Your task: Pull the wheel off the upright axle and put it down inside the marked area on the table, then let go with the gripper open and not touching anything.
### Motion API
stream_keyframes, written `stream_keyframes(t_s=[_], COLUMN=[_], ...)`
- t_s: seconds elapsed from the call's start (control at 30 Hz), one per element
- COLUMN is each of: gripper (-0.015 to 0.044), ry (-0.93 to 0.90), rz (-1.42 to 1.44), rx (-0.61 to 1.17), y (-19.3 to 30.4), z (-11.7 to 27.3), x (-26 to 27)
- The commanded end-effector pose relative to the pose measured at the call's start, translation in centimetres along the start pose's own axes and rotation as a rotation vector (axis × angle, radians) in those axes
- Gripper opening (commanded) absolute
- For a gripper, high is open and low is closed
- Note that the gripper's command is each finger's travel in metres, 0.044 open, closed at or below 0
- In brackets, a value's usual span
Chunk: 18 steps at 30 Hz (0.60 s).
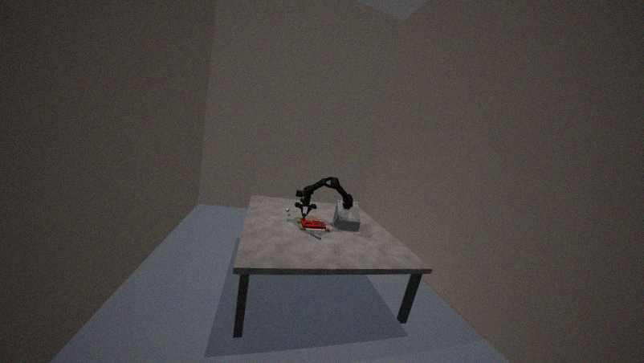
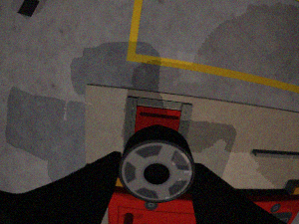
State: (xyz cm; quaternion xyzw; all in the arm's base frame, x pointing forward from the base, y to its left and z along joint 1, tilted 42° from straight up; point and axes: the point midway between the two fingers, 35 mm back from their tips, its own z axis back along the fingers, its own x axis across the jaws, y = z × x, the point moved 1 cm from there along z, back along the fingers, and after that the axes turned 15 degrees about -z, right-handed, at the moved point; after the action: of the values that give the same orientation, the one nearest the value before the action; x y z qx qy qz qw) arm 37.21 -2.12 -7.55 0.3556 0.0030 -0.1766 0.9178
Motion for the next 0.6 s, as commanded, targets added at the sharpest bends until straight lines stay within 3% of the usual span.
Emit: stream_keyframes(t_s=[0.0, 0.57], gripper=[0.0, 0.0], ry=[-0.006, -0.006], rz=[0.005, 0.004], rx=[0.0, 0.001], y=[-0.07, -0.07], z=[0.34, 0.91], x=[0.15, 0.15])
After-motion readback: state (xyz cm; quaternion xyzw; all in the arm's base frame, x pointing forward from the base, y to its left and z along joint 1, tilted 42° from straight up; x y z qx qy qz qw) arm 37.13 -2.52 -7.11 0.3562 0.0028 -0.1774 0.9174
